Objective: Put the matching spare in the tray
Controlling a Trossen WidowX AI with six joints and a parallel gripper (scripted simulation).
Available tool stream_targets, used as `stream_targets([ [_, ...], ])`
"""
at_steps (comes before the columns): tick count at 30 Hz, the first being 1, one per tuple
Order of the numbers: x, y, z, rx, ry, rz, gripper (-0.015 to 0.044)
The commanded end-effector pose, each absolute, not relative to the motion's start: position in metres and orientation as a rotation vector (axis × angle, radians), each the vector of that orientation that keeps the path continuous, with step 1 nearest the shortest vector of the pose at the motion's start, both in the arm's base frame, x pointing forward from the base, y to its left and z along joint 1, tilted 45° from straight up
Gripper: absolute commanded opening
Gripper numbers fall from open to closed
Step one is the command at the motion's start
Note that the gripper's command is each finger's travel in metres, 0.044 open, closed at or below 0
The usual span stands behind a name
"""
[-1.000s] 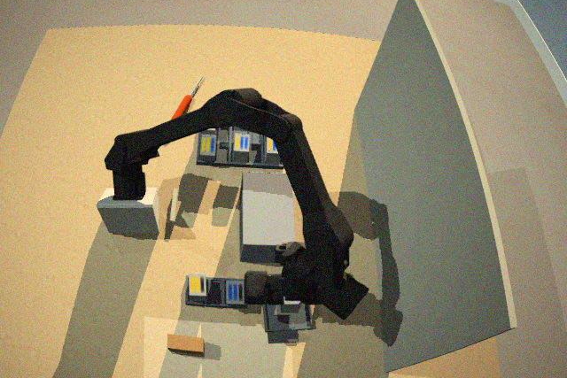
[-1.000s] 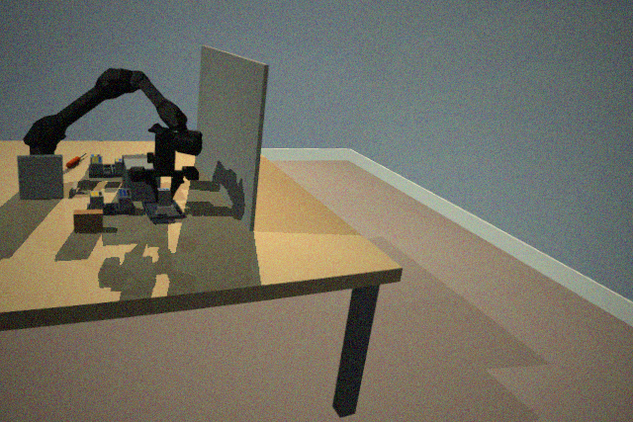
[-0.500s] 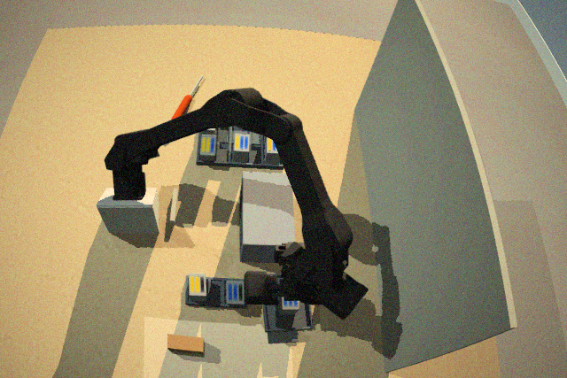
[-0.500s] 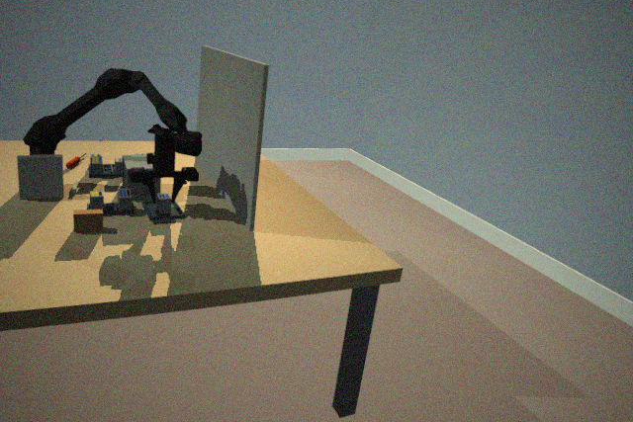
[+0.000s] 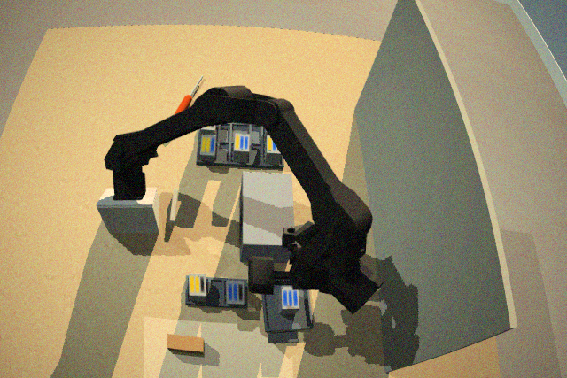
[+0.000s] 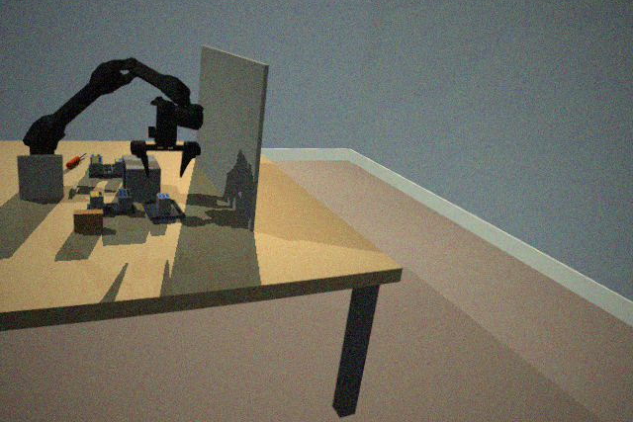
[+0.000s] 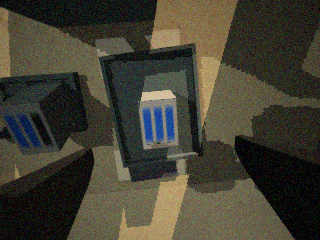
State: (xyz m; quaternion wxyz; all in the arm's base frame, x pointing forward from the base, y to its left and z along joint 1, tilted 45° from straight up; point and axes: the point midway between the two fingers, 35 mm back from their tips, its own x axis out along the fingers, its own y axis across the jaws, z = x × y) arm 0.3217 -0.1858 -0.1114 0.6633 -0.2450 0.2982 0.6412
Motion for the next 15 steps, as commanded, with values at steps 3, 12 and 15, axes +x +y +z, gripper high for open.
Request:
stream_targets([
  [3, 0.3191, -0.2059, -0.0891, -0.565, 0.673, 1.443, 0.044],
  [12, 0.3207, -0.2068, -0.092, -0.573, 0.676, 1.418, 0.044],
  [15, 0.3207, -0.2068, -0.092, -0.573, 0.676, 1.418, 0.044],
])
